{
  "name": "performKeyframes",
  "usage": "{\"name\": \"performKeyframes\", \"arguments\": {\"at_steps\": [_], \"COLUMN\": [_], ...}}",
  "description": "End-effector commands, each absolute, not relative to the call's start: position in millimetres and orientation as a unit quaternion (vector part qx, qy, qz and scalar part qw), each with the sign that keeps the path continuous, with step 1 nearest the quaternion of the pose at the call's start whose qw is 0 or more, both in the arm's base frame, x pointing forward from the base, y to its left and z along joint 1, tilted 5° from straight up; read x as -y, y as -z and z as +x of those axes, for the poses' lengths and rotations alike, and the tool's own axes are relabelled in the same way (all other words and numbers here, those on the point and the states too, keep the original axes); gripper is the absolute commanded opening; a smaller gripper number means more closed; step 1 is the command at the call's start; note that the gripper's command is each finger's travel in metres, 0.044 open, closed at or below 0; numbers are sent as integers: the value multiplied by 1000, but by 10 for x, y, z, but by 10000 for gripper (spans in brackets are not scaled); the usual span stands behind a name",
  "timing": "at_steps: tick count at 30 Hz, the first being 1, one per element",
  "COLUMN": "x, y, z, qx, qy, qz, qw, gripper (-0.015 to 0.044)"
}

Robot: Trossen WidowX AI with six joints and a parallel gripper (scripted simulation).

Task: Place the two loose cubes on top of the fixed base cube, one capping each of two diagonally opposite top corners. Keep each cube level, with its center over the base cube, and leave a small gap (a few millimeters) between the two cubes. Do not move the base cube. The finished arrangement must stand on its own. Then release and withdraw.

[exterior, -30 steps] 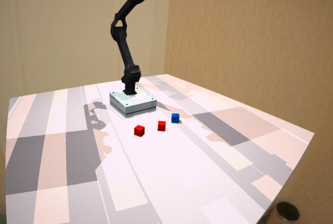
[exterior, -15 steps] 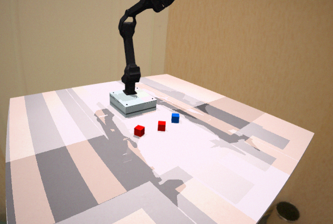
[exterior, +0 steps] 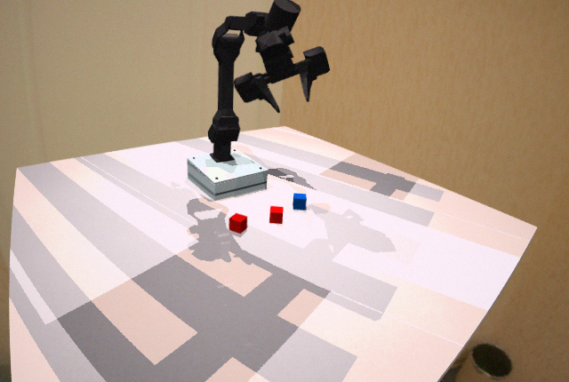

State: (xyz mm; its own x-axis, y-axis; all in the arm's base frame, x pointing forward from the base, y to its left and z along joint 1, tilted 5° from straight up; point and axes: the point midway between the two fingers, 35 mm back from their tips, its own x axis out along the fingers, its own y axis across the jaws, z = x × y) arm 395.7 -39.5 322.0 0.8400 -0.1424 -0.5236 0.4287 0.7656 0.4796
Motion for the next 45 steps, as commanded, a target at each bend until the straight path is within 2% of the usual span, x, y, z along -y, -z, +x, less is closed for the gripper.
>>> {"name": "performKeyframes", "arguments": {"at_steps": [1,10,16,22,29,45], "x": [530,768,833,835,839,841], "y": [-2676,-1658,-1223,-1196,-610,-390], "z": [3886,3454,3078,3071,3132,3154], "qx": [-321,-498,-587,-589,-589,-589], "qy": [196,277,316,316,316,316], "qz": [313,332,346,346,346,346], "qw": [872,752,661,658,658,658], "gripper": [265,265,265,265,265,265]}}
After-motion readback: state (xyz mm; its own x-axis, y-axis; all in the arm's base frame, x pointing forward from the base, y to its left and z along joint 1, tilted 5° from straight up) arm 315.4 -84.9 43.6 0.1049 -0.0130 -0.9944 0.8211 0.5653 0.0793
